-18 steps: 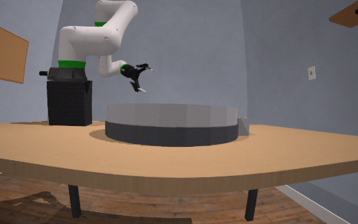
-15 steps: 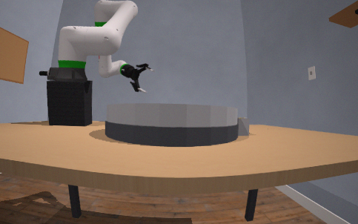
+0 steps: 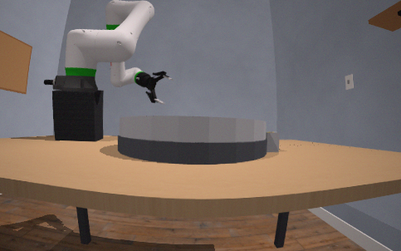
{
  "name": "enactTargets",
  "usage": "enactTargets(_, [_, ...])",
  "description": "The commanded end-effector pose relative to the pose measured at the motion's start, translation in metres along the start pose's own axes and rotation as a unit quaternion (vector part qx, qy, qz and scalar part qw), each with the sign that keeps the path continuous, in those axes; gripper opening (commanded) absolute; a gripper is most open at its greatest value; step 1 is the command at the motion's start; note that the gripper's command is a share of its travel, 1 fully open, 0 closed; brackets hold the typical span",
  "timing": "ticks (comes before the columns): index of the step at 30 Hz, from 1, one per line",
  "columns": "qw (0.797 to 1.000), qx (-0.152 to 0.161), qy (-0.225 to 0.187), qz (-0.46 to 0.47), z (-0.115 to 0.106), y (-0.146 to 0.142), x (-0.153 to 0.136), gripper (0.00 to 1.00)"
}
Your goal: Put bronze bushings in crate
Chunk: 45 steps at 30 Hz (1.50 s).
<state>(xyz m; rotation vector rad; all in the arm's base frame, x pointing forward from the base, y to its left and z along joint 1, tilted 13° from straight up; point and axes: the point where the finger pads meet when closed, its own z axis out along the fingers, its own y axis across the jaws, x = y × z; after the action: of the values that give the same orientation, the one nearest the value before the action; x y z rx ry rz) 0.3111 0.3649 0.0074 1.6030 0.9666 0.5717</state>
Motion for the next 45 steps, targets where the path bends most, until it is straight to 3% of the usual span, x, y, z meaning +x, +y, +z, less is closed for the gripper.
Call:
enactTargets(1, [1.000,0.001,-0.001,0.000,0.001,0.000,0.000,1.00])
enactTargets(4, [1.000,0.010,-0.011,0.000,0.010,0.004,-0.003,1.00])
enactTargets(8, [0.997,0.050,-0.054,0.002,0.048,0.017,-0.018,1.00])
enactTargets(14, [0.991,0.090,-0.093,0.006,0.083,0.028,-0.037,1.00])
enactTargets(16, [0.991,0.090,-0.093,0.006,0.083,0.028,-0.037,1.00])
enactTargets(17, [0.987,0.112,-0.112,0.010,0.100,0.033,-0.047,1.00])
enactTargets(28, [0.965,0.194,-0.176,0.032,0.160,0.050,-0.094,1.00])
enactTargets(33, [0.956,0.217,-0.191,0.041,0.175,0.054,-0.108,1.00])
enactTargets(34, [0.948,0.239,-0.205,0.051,0.189,0.057,-0.123,1.00])
enactTargets(45, [0.910,0.319,-0.245,0.097,0.234,0.067,-0.182,1.00])
